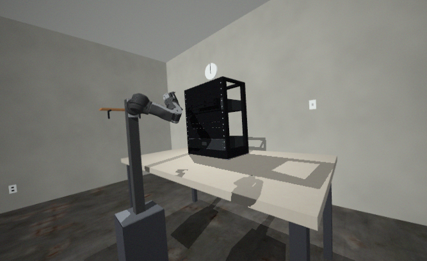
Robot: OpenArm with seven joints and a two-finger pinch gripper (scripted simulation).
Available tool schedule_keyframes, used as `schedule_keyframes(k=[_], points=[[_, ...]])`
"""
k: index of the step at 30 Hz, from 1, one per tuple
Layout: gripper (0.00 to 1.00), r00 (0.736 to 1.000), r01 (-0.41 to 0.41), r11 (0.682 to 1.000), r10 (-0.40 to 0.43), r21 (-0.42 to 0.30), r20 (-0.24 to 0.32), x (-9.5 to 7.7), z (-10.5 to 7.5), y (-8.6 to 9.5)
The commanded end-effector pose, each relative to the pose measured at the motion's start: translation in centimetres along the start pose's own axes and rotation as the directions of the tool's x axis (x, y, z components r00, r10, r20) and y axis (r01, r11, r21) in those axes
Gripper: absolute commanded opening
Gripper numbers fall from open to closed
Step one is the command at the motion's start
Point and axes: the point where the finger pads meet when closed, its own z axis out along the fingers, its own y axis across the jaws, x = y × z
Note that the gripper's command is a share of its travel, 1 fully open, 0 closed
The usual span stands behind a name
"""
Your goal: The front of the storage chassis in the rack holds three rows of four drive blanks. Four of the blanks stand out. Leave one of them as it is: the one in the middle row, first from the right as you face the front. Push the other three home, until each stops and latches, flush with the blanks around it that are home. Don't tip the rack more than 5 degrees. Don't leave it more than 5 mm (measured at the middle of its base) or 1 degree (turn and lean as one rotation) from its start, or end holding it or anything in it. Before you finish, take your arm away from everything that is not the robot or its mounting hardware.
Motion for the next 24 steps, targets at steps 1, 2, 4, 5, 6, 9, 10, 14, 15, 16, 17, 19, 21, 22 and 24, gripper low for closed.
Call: schedule_keyframes(k=[1, 2, 4, 5, 6, 9, 10, 14, 15, 16, 17, 19, 21, 22, 24], points=[[1.00, 1.000, -0.008, 1.000, 0.008, -0.023, 0.005, 0.1, 0.0, 0.6], [1.00, 0.999, -0.028, 0.999, 0.029, -0.025, 0.037, -0.8, -0.4, 0.3], [1.00, 0.992, -0.068, 0.997, 0.071, -0.031, 0.100, -2.5, -1.2, -0.3], [1.00, 0.987, -0.087, 0.996, 0.091, -0.033, 0.132, -3.3, -1.6, -0.6], [1.00, 0.980, -0.106, 0.994, 0.110, -0.035, 0.163, -4.1, -2.1, -1.0], [1.00, 0.953, -0.159, 0.986, 0.164, -0.041, 0.255, -6.3, -3.5, -2.3], [1.00, 0.942, -0.175, 0.984, 0.180, -0.043, 0.284, -7.0, -4.0, -2.7], [1.00, 0.890, -0.234, 0.971, 0.234, -0.048, 0.392, -9.4, -6.0, -4.6], [1.00, 0.876, -0.247, 0.968, 0.245, -0.050, 0.416, -9.9, -6.5, -5.0], [1.00, 0.861, -0.260, 0.964, 0.255, -0.051, 0.439, -10.4, -7.0, -5.5], [1.00, 0.861, -0.260, 0.964, 0.255, -0.051, 0.439, -10.4, -7.0, -5.5], [1.00, 0.847, -0.271, 0.961, 0.264, -0.052, 0.461, -10.8, -7.5, -5.9], [1.00, 0.819, -0.292, 0.955, 0.279, -0.054, 0.501, -11.6, -8.4, -6.8], [1.00, 0.806, -0.301, 0.952, 0.285, -0.055, 0.519, -11.9, -8.9, -7.1], [1.00, 0.780, -0.318, 0.946, 0.295, -0.056, 0.552, -12.5, -9.7, -7.8]])
